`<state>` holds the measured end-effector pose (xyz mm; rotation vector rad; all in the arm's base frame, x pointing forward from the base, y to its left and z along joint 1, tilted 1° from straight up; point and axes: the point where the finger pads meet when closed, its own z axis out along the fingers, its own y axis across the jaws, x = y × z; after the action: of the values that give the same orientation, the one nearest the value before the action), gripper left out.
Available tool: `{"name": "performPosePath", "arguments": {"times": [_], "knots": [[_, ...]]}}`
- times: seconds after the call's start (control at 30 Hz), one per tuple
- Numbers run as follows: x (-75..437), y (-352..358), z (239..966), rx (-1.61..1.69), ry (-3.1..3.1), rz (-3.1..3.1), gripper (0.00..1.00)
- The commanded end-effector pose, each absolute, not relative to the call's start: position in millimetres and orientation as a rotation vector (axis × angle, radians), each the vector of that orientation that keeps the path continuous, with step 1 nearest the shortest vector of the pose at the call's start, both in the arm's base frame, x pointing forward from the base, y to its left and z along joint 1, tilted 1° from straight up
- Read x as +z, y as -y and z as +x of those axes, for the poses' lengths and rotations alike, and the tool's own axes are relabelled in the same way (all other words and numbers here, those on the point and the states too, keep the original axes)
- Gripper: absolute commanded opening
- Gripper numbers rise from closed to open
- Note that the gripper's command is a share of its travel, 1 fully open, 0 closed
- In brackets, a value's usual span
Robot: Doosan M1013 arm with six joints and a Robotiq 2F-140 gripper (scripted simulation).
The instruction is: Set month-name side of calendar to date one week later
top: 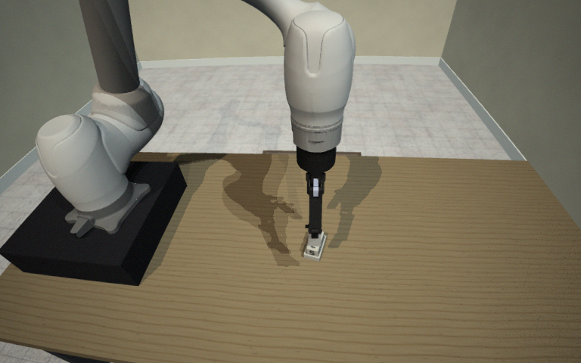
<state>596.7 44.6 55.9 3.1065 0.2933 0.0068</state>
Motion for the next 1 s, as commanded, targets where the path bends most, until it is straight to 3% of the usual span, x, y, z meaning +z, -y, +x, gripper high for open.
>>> {"name": "performPosePath", "arguments": {"times": [0.0,0.97], "knots": [[52.5,-44.7,596.7,0.006,-0.562,3.080,1.00],[30.7,-44.9,596.6,-0.004,-2.046,2.370,1.00]]}}
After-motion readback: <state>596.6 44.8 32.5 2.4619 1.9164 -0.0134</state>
